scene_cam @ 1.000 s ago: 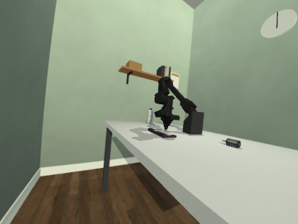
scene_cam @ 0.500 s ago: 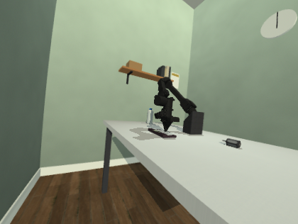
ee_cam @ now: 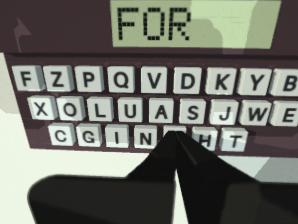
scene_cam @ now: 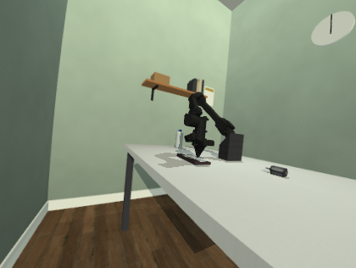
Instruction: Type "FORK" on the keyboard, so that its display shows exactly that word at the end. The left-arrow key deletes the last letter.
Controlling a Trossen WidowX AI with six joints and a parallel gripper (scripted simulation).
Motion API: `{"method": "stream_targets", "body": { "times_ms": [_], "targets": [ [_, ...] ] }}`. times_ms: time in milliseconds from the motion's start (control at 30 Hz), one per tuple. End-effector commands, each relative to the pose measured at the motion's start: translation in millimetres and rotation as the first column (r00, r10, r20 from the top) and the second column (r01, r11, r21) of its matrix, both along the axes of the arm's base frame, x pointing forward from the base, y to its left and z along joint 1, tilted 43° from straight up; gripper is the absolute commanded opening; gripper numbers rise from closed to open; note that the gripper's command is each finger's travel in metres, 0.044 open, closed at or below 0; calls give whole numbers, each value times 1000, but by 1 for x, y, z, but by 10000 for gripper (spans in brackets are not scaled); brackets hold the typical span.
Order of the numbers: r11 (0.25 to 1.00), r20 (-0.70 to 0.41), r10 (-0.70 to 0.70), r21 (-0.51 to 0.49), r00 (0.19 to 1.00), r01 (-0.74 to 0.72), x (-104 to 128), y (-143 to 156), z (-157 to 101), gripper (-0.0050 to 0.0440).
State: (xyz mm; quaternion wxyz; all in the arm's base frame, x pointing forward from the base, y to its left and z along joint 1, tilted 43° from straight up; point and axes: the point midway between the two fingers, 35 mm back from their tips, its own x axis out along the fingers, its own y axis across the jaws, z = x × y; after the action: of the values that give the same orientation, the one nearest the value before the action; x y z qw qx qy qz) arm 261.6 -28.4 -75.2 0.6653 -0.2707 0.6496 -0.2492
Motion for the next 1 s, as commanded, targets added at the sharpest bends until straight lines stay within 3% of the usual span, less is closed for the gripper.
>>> {"method": "stream_targets", "body": {
  "times_ms": [0, 667, 967],
  "targets": [
    [1000, 15, 1, 3, 1000, -1, 3, 0, 2, -50],
    [1000, 15, 1, 3, 1000, -1, 3, 0, 2, -50],
    [1000, 32, 0, 14, 999, -1, 6, 27, 29, -50]
  ]
}}
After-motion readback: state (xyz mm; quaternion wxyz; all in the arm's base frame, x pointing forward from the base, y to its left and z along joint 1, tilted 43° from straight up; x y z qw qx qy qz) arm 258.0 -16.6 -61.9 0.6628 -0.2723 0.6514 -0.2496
